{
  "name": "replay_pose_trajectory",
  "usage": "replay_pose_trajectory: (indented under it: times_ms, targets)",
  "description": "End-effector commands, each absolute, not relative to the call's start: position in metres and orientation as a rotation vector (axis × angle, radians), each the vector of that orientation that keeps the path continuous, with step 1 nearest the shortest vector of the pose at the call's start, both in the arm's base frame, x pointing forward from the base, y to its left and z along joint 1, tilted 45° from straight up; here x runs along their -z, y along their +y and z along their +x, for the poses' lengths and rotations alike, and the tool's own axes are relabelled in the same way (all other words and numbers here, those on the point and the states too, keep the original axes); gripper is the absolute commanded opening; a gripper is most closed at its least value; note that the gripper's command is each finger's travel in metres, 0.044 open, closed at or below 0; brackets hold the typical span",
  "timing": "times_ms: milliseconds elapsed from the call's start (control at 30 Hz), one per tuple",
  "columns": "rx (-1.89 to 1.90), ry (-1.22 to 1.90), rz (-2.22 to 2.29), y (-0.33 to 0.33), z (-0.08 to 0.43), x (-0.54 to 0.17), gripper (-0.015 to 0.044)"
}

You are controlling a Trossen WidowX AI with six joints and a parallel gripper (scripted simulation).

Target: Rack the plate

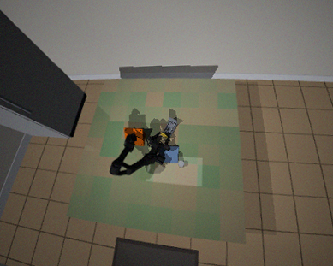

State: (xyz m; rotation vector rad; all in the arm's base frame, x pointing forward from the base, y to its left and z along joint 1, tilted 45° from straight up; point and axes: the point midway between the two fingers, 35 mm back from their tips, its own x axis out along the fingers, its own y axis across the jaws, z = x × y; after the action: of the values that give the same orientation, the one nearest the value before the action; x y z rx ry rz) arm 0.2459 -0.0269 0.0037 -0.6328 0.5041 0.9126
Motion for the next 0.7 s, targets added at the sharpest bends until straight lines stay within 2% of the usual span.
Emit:
replay_pose_trajectory:
  times_ms: [0, 667]
  targets:
    - [-0.914, 0.492, -0.638, -0.026, 0.246, -0.004, 0.0]
    - [-0.912, 0.499, -0.636, -0.012, 0.261, 0.015, 0.0]
